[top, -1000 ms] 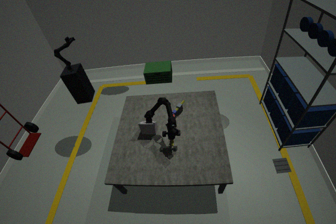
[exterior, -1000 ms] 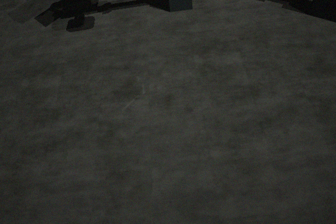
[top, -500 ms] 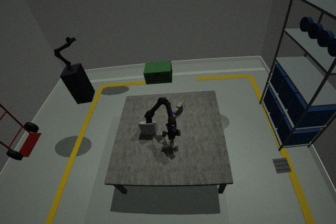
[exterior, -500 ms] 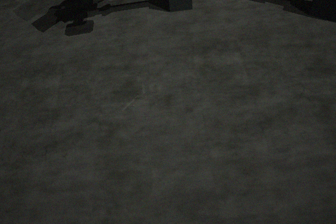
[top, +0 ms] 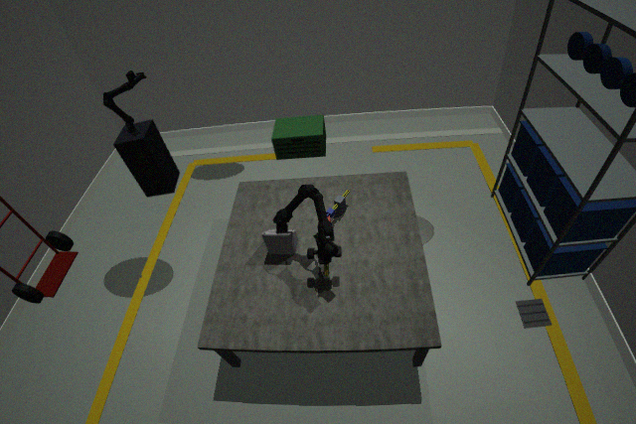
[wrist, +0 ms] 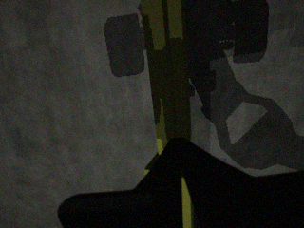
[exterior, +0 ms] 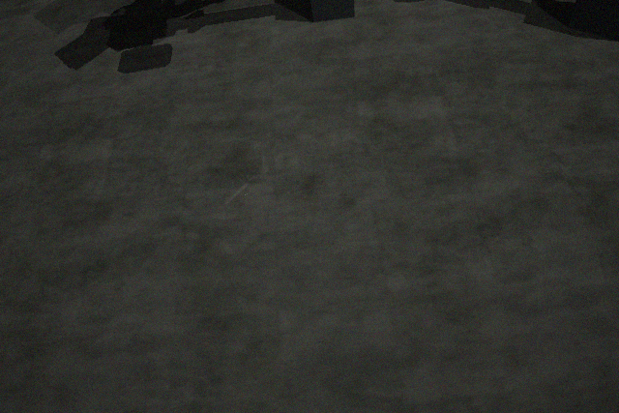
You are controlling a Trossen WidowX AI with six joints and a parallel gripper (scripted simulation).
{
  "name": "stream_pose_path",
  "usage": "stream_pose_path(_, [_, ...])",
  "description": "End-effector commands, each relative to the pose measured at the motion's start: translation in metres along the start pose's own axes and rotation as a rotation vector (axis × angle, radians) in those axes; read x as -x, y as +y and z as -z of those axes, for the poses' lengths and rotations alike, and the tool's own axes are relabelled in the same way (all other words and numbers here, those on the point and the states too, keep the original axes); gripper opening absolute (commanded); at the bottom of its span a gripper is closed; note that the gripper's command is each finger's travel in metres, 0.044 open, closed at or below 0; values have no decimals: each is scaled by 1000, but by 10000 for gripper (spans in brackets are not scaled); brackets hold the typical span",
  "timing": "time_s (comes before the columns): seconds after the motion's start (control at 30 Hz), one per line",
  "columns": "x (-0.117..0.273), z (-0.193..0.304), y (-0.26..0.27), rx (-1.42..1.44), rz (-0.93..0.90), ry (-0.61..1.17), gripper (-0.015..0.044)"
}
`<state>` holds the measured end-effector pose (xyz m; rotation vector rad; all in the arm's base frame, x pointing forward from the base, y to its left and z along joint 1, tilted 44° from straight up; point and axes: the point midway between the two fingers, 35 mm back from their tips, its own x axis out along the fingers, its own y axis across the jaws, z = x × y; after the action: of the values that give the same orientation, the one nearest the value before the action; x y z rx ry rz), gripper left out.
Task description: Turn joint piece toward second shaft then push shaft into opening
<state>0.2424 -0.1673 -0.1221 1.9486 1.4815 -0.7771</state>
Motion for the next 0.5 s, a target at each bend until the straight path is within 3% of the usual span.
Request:
stream_pose_path(0.0, [-7,3,-4,-11,23,15,0])
stream_pose_path(0.47, [24,2,-4,-17,24,18,0])
